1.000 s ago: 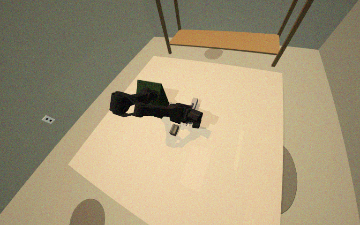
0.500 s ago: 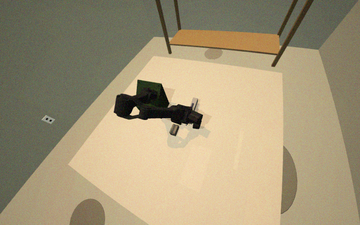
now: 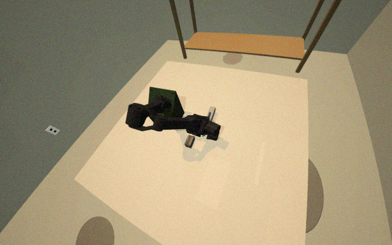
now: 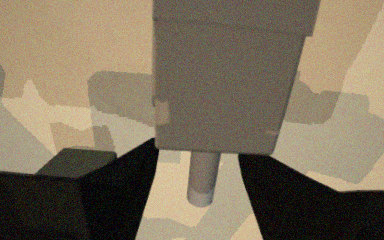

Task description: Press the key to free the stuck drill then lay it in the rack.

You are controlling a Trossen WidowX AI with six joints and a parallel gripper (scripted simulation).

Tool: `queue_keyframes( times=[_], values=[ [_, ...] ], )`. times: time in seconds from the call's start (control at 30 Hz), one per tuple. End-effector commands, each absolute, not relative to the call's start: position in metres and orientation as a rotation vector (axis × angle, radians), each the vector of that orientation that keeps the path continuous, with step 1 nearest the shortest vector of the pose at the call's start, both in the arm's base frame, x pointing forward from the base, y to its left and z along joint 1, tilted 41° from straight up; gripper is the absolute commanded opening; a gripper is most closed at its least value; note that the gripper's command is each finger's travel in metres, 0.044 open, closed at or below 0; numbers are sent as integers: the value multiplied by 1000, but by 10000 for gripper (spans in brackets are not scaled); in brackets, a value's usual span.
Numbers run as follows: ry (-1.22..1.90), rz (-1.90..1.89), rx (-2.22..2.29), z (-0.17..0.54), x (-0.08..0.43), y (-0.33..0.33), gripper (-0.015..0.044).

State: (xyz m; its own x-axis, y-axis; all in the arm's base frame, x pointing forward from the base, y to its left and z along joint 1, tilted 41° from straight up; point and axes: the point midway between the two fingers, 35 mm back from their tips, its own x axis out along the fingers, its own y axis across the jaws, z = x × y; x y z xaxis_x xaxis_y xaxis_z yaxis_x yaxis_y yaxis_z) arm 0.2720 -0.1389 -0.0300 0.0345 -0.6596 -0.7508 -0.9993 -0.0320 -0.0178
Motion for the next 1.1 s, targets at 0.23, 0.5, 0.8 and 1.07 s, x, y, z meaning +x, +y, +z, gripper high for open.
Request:
queue_keyframes(
  times=[0.23, 0.5, 0.8, 1.07],
  values=[
    [1682, 773, -1750, -30, 272, -139, 26],
    [1680, 780, -1750, -28, 271, -142, 0],
    [1680, 781, -1751, -19, 272, -151, 0],
    [1681, 780, -1752, -11, 273, -160, 0]
  ],
)
